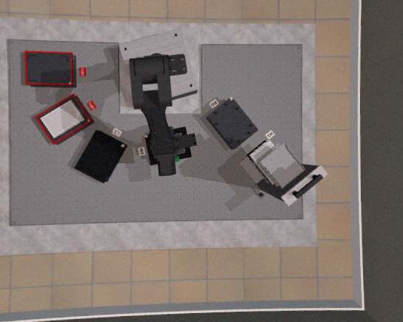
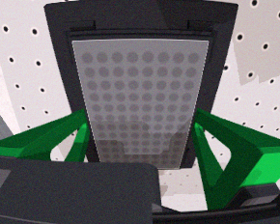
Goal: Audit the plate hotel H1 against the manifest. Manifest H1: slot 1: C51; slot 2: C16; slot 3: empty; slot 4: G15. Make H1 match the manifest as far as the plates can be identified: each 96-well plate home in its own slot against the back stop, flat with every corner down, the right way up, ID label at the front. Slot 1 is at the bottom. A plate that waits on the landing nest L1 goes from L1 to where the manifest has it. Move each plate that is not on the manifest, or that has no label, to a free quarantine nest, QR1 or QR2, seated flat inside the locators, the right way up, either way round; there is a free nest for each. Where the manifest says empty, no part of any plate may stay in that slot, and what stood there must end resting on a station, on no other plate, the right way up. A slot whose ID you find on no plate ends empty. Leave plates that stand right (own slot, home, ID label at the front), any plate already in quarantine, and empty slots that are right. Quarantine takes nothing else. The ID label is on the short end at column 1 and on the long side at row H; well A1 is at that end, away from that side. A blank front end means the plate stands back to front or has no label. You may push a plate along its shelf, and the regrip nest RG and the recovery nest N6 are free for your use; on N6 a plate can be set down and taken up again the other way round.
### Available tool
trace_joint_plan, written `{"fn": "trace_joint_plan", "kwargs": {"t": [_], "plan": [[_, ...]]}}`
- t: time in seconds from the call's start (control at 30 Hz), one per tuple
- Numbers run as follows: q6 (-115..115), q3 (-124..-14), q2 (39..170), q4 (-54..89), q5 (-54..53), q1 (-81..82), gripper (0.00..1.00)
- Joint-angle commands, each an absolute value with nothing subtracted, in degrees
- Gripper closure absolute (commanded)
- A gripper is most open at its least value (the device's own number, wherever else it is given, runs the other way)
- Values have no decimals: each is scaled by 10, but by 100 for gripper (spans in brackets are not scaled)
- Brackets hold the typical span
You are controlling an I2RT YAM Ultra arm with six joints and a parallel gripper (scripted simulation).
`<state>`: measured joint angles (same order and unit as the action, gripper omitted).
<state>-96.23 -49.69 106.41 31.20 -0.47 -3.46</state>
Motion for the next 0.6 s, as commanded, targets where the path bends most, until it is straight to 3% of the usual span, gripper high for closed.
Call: {"fn": "trace_joint_plan", "kwargs": {"t": [0.0,0.57], "plan": [[-962,-504,1046,328,-5,-35,14],[-963,-516,1022,364,-5,-35,14]]}}
